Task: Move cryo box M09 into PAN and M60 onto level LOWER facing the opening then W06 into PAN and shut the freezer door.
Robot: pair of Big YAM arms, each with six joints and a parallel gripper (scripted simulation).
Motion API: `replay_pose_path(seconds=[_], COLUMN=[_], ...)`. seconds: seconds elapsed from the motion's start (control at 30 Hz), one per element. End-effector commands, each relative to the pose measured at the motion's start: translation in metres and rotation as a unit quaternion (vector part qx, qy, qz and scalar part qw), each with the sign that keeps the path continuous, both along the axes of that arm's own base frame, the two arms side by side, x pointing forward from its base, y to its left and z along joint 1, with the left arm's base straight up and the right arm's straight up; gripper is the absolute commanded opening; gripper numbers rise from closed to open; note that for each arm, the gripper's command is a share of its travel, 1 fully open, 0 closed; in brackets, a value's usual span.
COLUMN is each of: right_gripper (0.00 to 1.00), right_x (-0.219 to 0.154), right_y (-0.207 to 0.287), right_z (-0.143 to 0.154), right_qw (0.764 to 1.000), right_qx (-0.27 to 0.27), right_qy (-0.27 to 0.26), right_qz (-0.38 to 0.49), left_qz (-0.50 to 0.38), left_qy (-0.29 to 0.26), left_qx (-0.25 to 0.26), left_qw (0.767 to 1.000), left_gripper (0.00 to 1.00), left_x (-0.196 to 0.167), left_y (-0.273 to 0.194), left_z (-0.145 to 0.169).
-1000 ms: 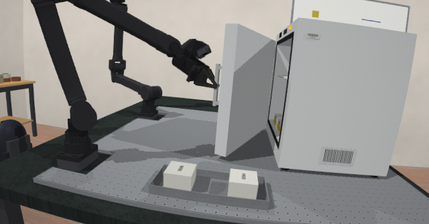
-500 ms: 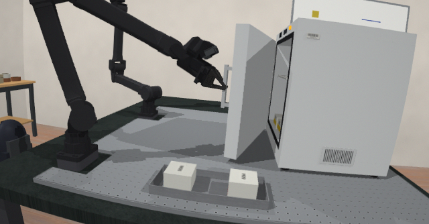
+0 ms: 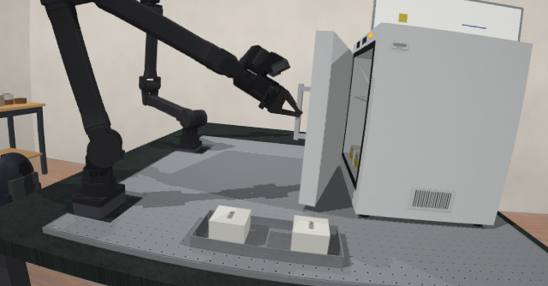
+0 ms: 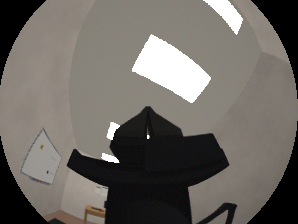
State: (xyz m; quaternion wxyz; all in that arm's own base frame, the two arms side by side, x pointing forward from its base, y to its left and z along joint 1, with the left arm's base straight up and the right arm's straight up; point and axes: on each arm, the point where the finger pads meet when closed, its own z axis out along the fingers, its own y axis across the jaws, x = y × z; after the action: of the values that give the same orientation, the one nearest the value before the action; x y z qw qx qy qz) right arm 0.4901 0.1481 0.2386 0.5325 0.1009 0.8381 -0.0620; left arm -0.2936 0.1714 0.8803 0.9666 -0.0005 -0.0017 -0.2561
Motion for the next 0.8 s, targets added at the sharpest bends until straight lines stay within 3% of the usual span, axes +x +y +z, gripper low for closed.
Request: replay_pose_path(seconds=[0.0,0.5,0.53,0.57,0.77], right_gripper=[0.00,0.00,0.00,0.00,0.00], right_x=[0.017,0.058,0.049,0.062,0.078], right_y=[-0.001,-0.011,-0.017,-0.013,-0.019], right_z=[0.033,0.038,0.024,0.037,0.038], right_qw=[0.999,0.998,0.998,0.998,0.998], right_qx=[0.009,0.006,0.002,0.005,0.004], right_qy=[-0.031,-0.036,-0.024,-0.035,-0.036], right_qz=[0.013,0.049,0.057,0.059,0.060], left_qz=[-0.006,-0.006,-0.006,-0.006,-0.006], left_qy=[0.014,0.014,0.014,0.014,0.014], left_qx=[0.008,0.008,0.008,0.008,0.008], left_qw=[1.000,1.000,1.000,1.000,1.000], left_gripper=[0.00,0.00,0.00,0.00,0.00], left_x=[0.014,0.014,0.014,0.014,0.014], left_y=[-0.008,-0.008,-0.008,-0.008,-0.008], left_z=[0.004,0.004,0.004,0.004,0.004])
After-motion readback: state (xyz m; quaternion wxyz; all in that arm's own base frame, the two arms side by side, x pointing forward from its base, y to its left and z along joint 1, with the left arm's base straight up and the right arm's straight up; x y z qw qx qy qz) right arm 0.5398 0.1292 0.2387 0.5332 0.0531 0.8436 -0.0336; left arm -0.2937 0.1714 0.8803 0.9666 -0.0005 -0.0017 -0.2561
